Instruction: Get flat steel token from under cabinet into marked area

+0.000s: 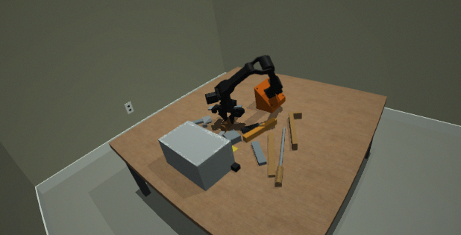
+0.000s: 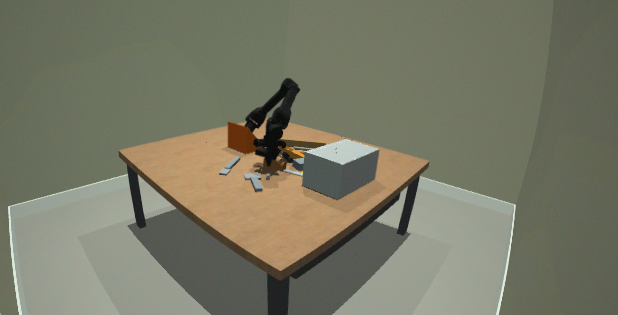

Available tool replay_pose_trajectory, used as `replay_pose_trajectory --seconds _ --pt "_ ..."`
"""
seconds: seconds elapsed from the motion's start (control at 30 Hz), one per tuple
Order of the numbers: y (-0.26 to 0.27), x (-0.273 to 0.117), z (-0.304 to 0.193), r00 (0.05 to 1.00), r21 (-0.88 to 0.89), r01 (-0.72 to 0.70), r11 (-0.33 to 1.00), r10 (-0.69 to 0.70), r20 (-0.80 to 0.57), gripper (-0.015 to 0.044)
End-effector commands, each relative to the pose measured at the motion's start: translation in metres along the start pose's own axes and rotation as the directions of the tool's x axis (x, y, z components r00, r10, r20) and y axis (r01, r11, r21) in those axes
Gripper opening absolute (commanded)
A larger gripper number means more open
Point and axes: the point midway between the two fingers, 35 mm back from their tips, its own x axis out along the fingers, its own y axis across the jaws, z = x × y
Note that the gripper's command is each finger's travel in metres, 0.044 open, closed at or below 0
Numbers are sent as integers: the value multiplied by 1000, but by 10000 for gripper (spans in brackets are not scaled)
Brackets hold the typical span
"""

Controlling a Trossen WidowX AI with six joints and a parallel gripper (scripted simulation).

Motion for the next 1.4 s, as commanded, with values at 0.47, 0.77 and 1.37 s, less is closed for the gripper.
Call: replay_pose_trajectory --seconds 0.47,0.77,1.37 --pt "1 0 -25 1000 -2 -2 1000 2 -2 0" --pt "1 0 -36 1000 -3 -2 1000 2 -2 0" --pt "1 -1 -57 1000 -3 -2 1000 2 -3 0"
